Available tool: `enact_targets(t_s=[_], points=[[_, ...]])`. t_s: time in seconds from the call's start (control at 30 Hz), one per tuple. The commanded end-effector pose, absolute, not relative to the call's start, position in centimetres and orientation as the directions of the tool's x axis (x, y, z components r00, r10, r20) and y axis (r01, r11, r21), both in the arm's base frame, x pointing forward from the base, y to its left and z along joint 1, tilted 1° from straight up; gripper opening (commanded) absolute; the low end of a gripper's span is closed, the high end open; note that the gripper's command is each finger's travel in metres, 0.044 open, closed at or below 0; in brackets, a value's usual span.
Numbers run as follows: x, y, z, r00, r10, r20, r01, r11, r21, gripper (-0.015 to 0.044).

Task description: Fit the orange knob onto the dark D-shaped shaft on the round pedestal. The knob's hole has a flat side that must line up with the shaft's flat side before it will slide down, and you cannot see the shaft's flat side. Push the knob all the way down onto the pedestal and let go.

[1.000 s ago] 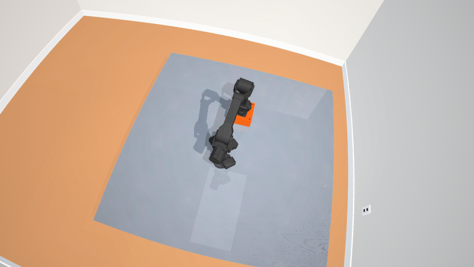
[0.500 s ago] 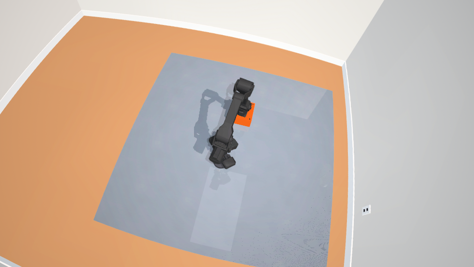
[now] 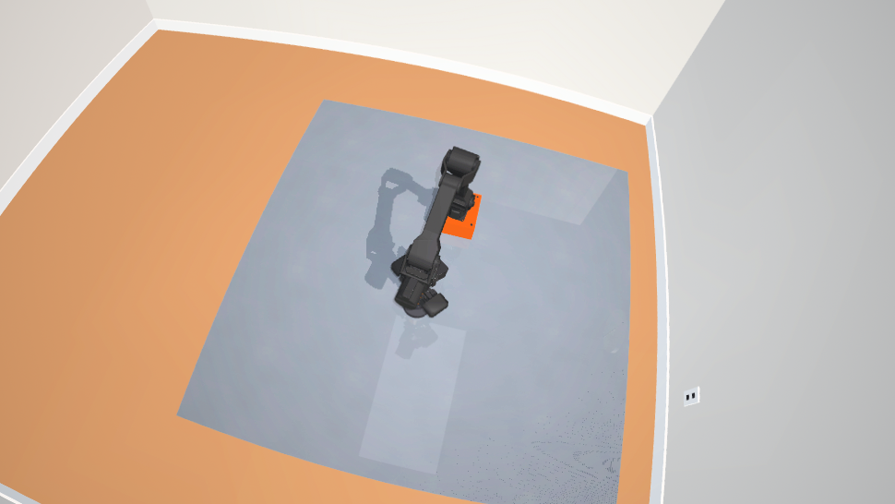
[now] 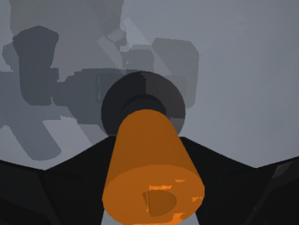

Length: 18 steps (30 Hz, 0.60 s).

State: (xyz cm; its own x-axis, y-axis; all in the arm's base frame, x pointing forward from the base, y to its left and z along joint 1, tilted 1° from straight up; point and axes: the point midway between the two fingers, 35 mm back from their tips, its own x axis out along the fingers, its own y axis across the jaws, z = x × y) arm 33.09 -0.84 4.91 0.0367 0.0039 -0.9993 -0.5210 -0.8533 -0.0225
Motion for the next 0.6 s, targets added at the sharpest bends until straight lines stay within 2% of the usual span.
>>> enact_targets(t_s=[0.0,0.57], points=[[33.23,-0.81,4.96,0.039,0.005,-0.999,-0.459,-0.888,-0.022,0.0],[33.12,-0.85,4.58,0.039,0.005,-0.999,-0.459,-0.888,-0.022,0.0]])
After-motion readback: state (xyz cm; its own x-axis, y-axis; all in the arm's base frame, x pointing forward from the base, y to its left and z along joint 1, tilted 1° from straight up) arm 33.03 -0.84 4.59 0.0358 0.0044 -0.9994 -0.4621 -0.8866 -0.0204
